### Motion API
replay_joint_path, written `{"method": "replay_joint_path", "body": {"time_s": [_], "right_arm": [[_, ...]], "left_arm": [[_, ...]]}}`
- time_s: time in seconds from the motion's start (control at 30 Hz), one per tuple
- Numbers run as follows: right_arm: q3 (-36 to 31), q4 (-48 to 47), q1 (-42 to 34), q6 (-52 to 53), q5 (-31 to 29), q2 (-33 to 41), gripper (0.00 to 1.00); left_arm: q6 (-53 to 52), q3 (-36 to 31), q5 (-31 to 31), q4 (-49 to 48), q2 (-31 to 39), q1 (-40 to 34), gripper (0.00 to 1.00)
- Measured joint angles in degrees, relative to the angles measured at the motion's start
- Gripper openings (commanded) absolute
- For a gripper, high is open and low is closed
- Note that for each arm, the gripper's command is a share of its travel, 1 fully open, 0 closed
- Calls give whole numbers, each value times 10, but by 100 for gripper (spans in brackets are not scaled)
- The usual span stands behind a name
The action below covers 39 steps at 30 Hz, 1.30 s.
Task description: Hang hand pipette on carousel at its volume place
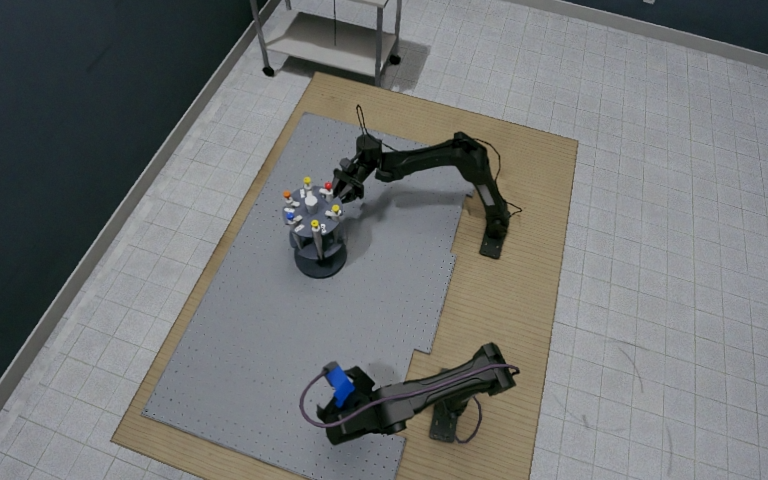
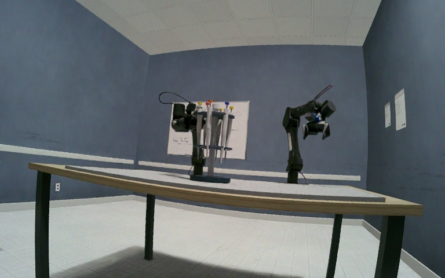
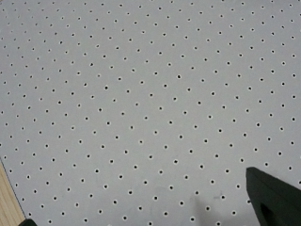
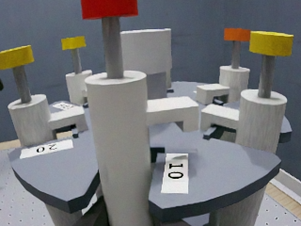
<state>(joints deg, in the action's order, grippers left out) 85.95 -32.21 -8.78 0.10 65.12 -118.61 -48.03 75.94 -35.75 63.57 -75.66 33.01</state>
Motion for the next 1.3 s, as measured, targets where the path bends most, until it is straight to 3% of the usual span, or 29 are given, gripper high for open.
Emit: {"method": "replay_joint_path", "body": {"time_s": [0.17,0.33,1.3], "right_arm": [[72,5,10,3,73,-53,12],[88,19,12,3,97,-60,12],[92,33,12,2,105,-60,12]], "left_arm": [[0,0,0,0,0,0,100],[0,0,0,0,0,0,100],[0,0,0,0,0,0,100]]}}
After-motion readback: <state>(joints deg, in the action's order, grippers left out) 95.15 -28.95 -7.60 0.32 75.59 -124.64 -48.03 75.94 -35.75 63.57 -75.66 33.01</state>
